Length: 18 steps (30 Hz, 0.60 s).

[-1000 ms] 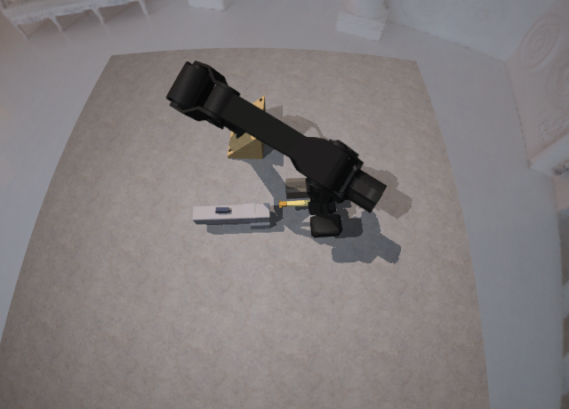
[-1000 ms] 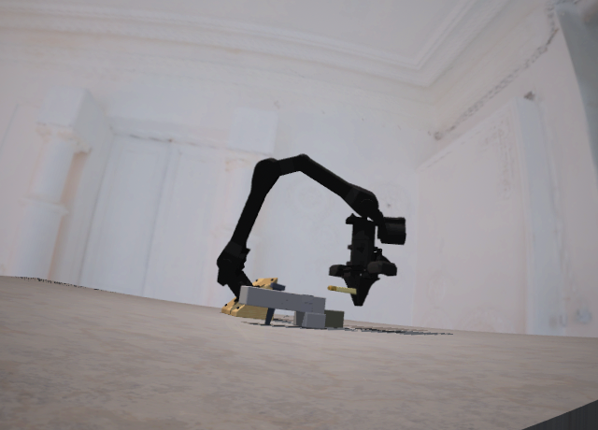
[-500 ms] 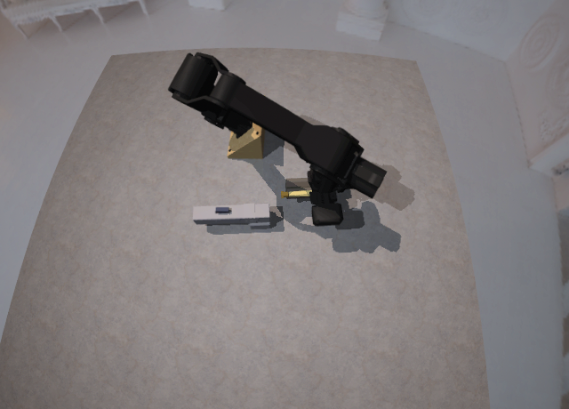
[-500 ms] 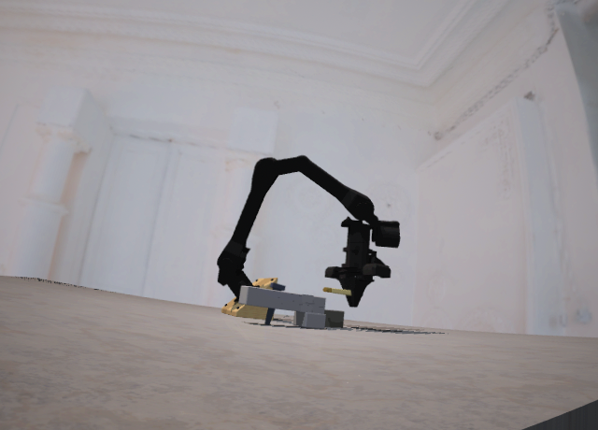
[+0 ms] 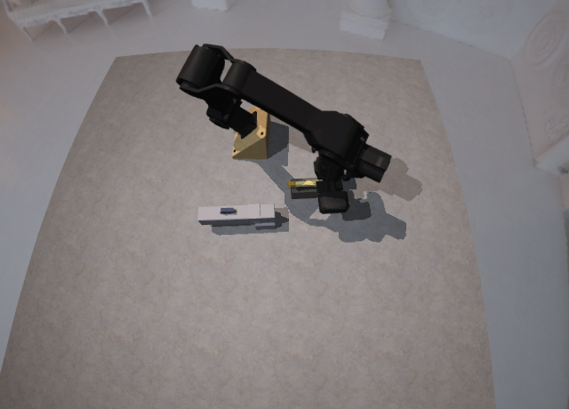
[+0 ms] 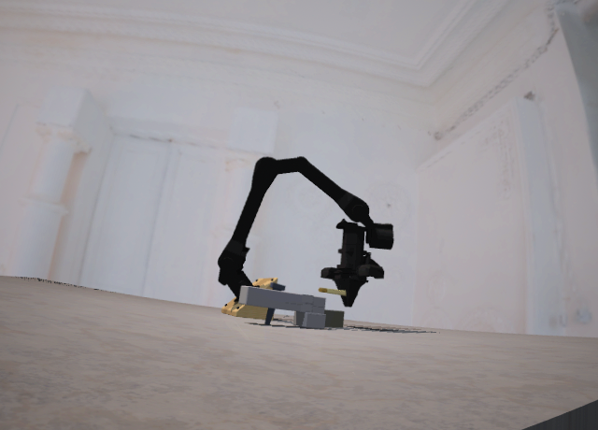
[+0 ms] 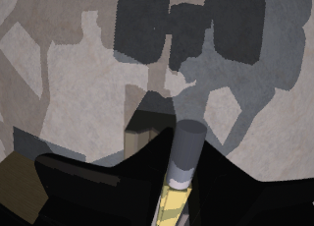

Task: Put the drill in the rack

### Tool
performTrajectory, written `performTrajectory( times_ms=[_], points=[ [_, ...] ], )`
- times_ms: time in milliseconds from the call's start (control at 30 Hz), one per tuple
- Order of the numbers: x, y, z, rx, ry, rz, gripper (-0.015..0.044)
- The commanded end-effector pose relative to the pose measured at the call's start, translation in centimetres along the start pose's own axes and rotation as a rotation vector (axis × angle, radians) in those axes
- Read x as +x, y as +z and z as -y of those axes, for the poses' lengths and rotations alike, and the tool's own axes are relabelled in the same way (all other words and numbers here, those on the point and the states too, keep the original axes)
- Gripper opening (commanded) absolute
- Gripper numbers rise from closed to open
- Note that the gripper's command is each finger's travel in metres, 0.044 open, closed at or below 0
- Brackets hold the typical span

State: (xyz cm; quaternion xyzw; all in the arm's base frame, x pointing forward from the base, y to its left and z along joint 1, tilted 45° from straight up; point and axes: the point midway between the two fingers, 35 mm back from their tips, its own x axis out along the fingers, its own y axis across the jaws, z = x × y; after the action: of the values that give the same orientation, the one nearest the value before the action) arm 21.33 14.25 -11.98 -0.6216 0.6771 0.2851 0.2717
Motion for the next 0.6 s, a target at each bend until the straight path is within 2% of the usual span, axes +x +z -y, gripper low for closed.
performTrajectory(
  times_ms=[0, 267, 567],
  points=[
    [-0.1, 0.2, -0.8, 0.003, 0.002, 0.004, 0.0000],
    [-0.3, 0.4, -2.0, 0.002, 0.002, 0.005, 0.0000],
    [1.5, 0.5, -1.9, 0.003, 0.002, 0.004, 0.0000]
  ],
)
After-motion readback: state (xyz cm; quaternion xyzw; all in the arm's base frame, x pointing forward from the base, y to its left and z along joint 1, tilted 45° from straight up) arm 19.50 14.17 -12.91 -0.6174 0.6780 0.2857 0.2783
